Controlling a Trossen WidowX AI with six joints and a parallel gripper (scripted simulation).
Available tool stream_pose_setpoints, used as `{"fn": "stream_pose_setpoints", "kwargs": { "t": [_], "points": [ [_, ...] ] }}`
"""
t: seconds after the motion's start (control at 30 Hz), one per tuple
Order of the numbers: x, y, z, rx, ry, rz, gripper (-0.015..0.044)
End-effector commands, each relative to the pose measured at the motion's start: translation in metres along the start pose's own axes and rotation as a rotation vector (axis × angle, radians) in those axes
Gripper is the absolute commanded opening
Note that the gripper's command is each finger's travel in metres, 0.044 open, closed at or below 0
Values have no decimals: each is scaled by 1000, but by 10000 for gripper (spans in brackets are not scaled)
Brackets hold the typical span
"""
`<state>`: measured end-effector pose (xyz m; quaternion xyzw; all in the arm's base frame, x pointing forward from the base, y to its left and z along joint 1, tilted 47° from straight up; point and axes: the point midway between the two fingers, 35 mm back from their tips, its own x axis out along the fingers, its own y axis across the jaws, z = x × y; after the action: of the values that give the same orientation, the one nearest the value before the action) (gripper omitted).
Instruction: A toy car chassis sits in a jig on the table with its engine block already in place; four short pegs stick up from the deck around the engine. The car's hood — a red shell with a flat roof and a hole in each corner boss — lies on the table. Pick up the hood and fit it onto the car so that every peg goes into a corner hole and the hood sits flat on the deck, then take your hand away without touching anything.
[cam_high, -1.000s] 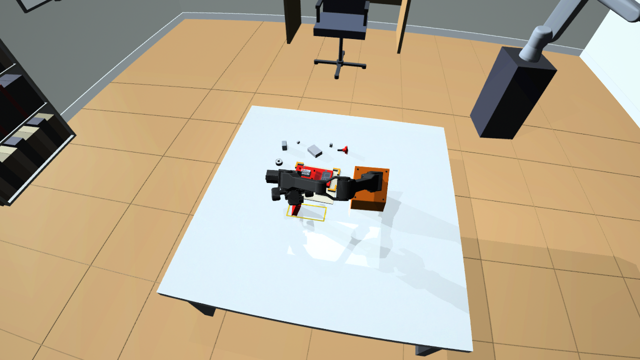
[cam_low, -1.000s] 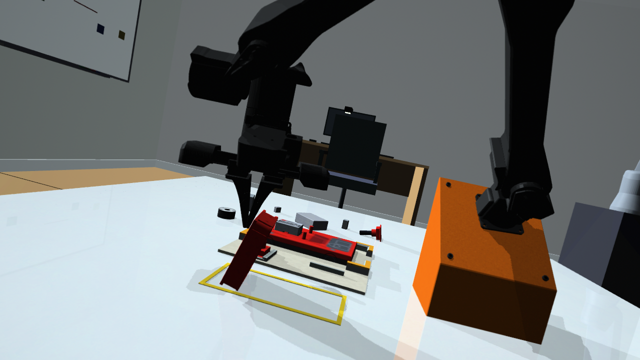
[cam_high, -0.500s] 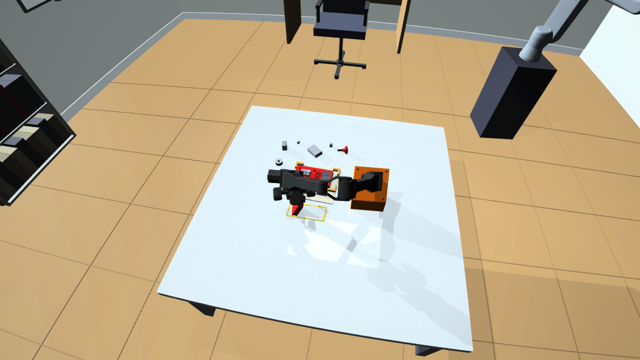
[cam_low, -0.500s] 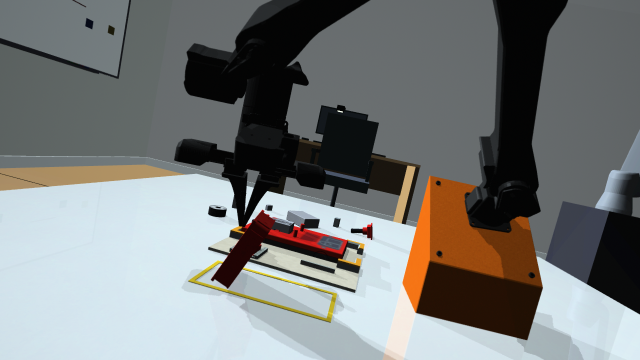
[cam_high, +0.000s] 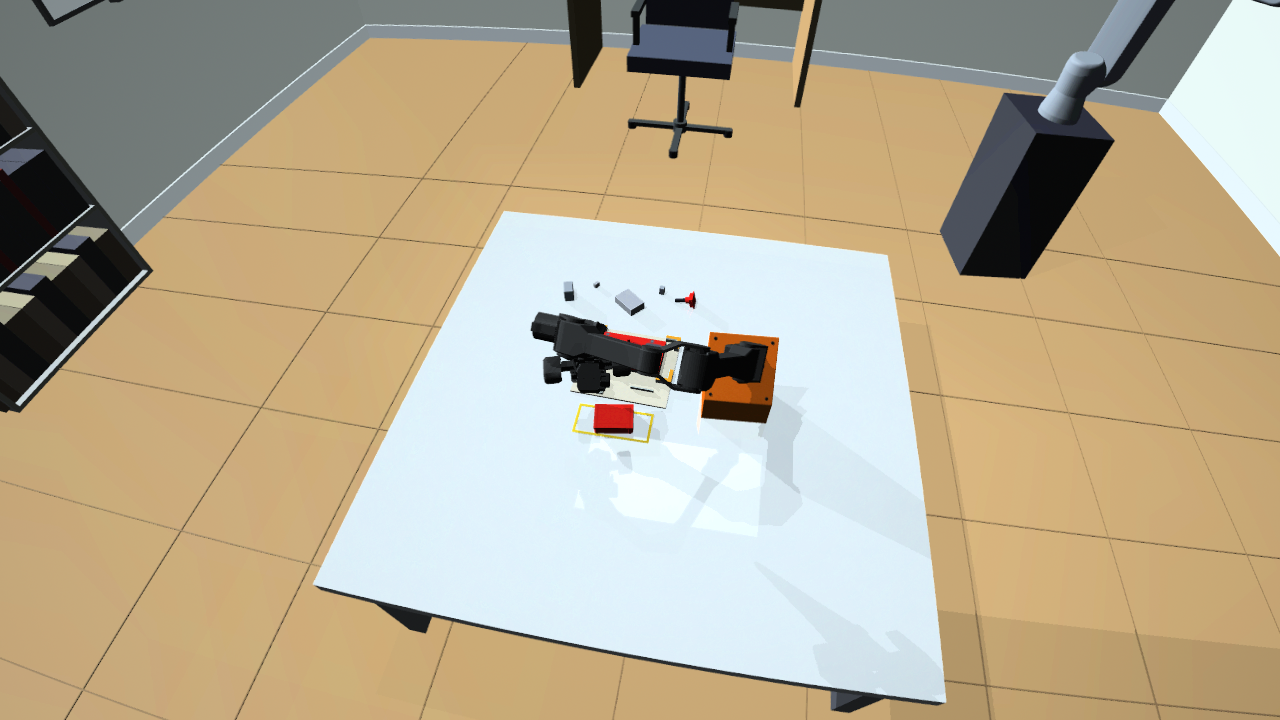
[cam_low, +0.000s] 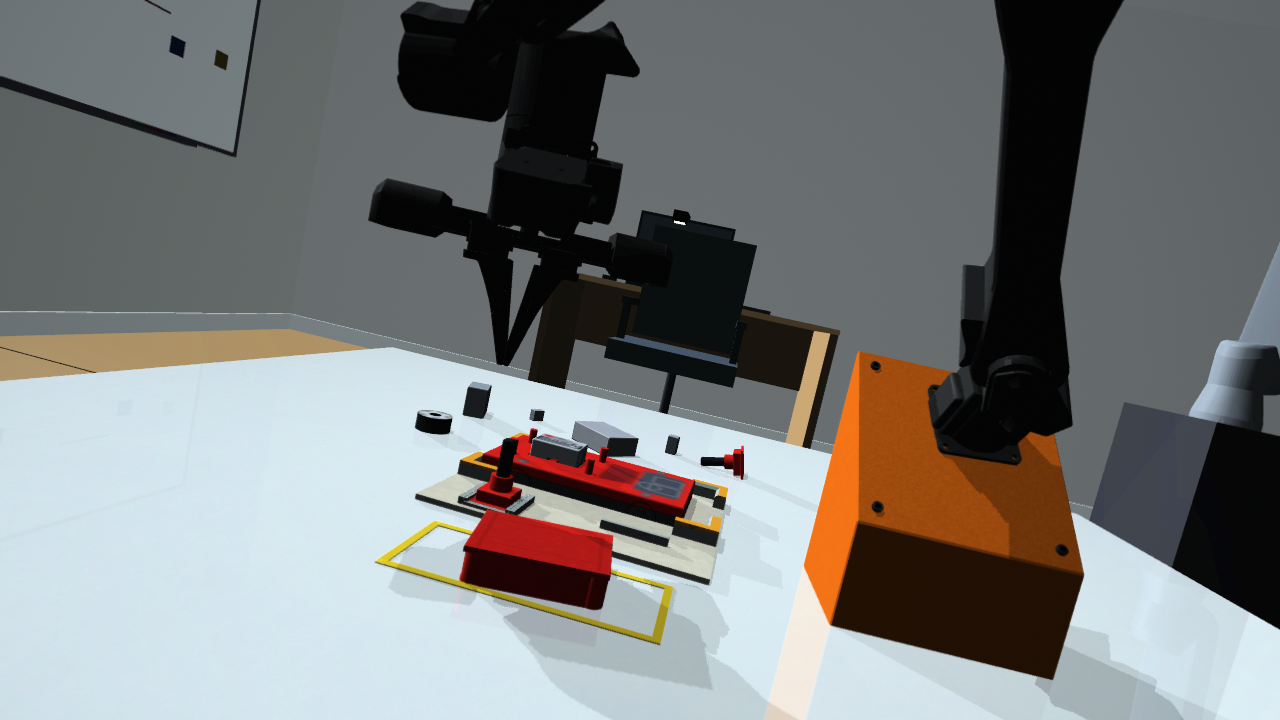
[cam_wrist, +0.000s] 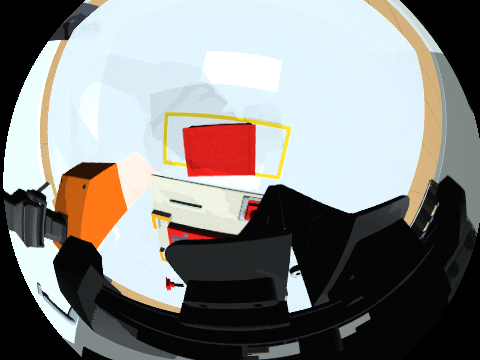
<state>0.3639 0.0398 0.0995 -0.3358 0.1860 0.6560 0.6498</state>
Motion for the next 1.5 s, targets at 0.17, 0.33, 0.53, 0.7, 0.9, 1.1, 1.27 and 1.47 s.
{"fn": "stream_pose_setpoints", "kwargs": {
  "t": [0.17,0.33,0.53,0.7,0.9,1.1,1.27,1.47],
  "points": [
    [-14,0,1,-2,0,-3,0],
    [-14,0,1,-2,0,-3,0],
    [-14,0,1,-2,0,-3,0],
    [-14,0,1,-2,0,-3,0],
    [-10,2,1,89,0,-3,79],
    [7,11,1,456,3,-4,236],
    [20,19,2,763,2,-4,368],
    [36,31,3,1131,1,-4,440]
  ]
}}
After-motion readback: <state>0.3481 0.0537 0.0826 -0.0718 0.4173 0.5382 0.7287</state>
